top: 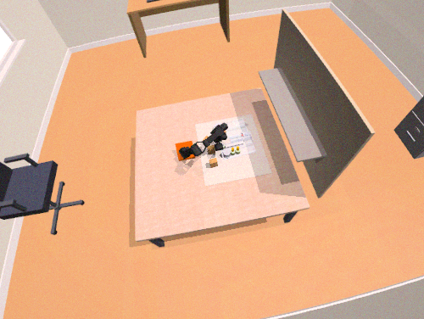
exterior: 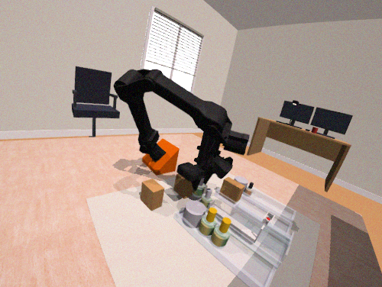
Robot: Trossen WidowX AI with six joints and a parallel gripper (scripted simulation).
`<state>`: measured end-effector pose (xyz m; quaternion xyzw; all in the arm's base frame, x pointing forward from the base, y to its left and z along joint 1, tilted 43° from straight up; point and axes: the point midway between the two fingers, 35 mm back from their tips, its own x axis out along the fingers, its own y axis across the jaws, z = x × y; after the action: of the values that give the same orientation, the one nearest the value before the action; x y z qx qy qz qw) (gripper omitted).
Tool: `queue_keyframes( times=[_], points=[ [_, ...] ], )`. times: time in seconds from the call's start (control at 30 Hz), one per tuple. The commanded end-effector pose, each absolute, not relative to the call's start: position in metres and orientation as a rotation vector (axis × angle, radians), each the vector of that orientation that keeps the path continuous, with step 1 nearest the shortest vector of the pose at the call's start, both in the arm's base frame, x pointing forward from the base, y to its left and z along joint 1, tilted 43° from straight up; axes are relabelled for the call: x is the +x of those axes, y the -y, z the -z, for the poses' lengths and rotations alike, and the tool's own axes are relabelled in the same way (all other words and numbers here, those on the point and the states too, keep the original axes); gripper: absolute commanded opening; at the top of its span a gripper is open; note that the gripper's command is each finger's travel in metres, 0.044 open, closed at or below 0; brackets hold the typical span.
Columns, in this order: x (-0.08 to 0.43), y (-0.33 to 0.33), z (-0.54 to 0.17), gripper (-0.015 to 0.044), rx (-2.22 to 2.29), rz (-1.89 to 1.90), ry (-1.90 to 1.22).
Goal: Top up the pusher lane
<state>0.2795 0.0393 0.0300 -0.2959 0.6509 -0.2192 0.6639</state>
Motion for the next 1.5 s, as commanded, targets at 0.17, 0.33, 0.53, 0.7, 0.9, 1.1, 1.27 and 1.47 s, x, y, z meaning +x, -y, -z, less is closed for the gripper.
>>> queue_keyframes(
  times=[0.17,0.33,0.53,0.7,0.9,1.1,1.27,1.47],
  points=[
    [0.281,-0.038,-0.029,0.0000,-0.678,0.492,-1.469],
    [0.283,-0.038,-0.029,0.0000,-0.678,0.492,-1.468],
    [0.286,-0.039,-0.029,0.0000,-0.678,0.492,-1.468],
    [0.288,-0.039,-0.029,0.0000,-0.678,0.492,-1.468],
    [0.290,-0.039,-0.029,0.0000,-0.678,0.492,-1.468],
    [0.293,-0.039,-0.029,0.0000,-0.677,0.492,-1.468],
    [0.295,-0.040,-0.029,0.0000,-0.677,0.492,-1.468],
    [0.297,-0.040,-0.028,0.0000,-0.677,0.492,-1.468]
  ],
)
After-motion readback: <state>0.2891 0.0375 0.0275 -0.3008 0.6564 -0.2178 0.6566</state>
